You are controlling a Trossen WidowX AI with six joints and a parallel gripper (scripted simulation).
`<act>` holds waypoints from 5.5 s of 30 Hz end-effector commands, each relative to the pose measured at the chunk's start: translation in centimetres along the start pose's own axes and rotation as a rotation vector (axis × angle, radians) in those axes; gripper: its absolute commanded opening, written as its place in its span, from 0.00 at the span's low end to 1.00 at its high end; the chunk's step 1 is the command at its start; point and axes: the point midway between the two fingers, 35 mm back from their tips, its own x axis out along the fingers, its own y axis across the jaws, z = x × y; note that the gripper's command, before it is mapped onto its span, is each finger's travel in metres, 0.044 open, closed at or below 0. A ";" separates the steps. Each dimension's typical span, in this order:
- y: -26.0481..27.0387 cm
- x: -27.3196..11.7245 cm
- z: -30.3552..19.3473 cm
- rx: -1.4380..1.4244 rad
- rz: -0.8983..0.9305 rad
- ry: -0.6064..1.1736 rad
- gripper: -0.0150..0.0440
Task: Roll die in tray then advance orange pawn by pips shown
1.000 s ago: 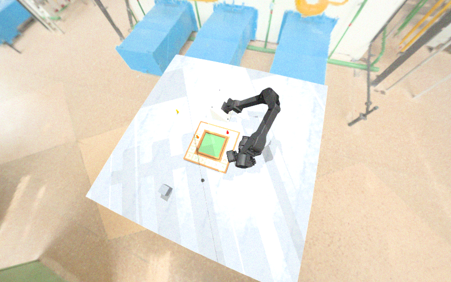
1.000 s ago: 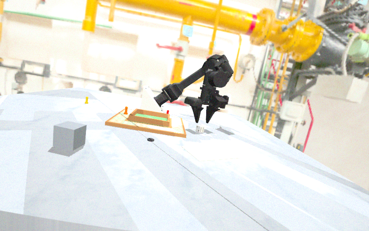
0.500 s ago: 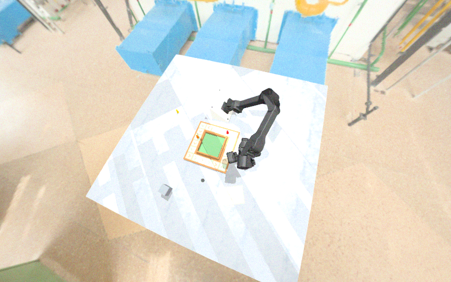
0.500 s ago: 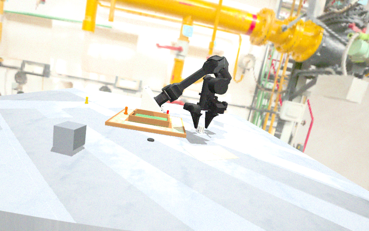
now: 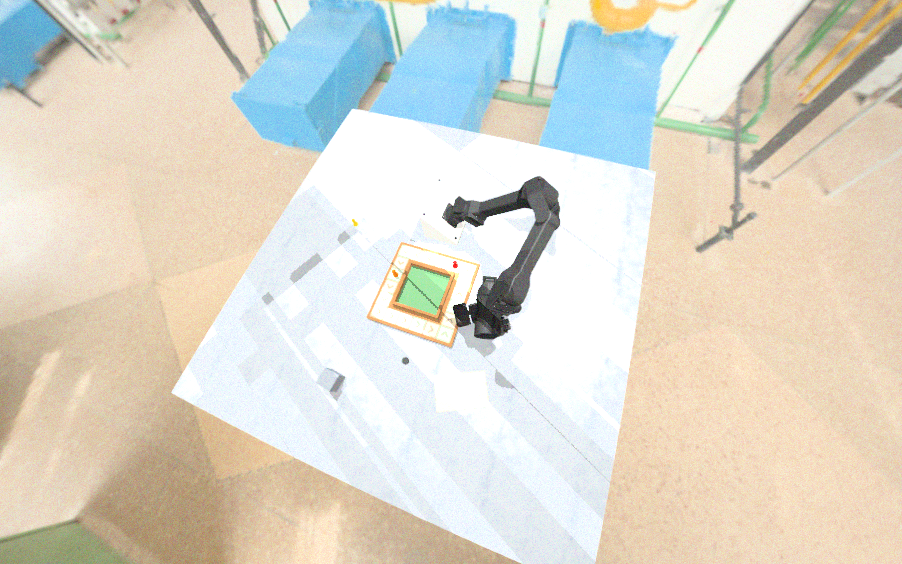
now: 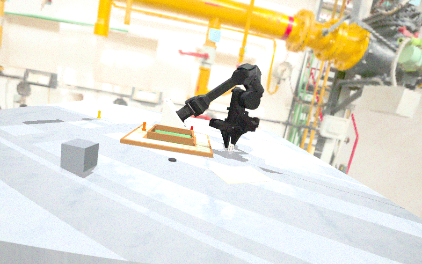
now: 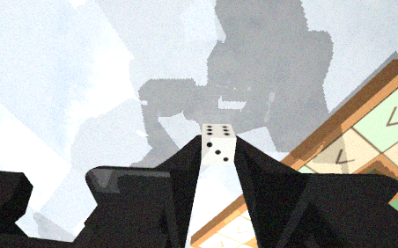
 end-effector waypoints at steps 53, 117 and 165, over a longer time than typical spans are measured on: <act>-7.3 -10.9 -2.8 0.762 -0.034 -0.011 0.25; -16.7 -6.9 -14.3 2.087 -0.607 -0.174 0.25; -15.0 -10.5 -12.1 1.996 -0.916 -0.489 0.25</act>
